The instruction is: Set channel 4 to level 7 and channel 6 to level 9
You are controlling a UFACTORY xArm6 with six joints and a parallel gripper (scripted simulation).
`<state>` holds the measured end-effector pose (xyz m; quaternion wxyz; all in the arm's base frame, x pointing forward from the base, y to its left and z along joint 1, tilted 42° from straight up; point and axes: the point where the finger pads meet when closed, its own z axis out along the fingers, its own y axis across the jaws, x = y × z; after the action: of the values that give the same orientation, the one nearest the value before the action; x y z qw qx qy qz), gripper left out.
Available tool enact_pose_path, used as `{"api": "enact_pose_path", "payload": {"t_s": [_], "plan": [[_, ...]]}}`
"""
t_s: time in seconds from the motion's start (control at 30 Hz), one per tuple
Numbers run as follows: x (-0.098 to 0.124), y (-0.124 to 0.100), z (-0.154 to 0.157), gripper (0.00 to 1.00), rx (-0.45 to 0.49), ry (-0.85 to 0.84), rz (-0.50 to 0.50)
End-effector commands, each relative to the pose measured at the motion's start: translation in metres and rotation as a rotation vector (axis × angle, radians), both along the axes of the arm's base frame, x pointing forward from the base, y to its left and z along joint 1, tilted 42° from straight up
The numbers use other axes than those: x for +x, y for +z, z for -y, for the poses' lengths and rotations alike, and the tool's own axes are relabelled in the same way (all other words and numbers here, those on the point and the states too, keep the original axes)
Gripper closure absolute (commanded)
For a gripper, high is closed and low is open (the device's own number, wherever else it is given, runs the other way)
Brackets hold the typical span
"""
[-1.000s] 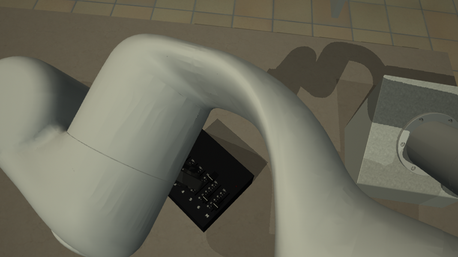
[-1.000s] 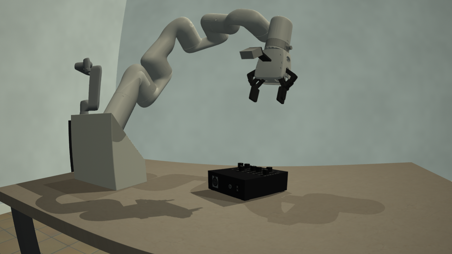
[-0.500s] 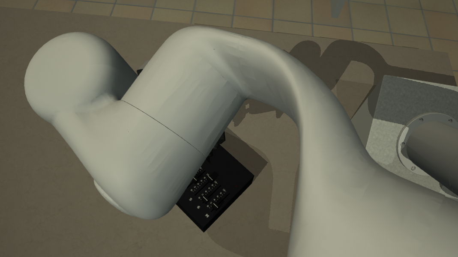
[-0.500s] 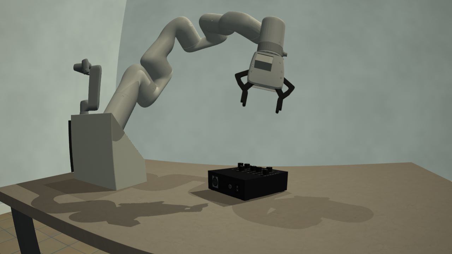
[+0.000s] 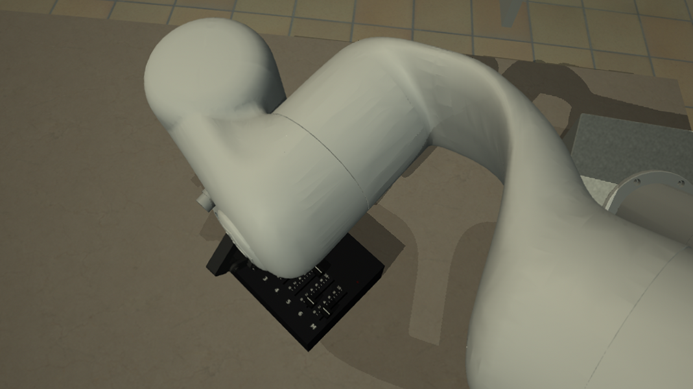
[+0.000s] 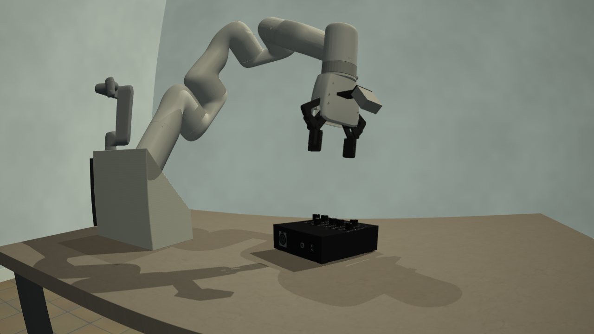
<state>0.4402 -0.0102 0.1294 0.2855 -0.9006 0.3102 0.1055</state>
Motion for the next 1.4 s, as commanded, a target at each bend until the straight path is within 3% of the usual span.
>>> {"api": "enact_pose_path", "payload": {"t_s": [0.0,0.13,0.4,1.03,1.37], "plan": [[-0.004,-0.008,0.002,0.0,0.051,0.186,0.204],[-0.007,-0.013,0.003,0.0,0.069,0.328,0.351],[-0.009,-0.016,0.004,0.0,0.079,0.427,0.459],[-0.009,-0.017,0.004,0.0,0.079,0.432,0.465],[-0.006,-0.019,-0.001,0.0,0.086,0.311,0.371]]}}
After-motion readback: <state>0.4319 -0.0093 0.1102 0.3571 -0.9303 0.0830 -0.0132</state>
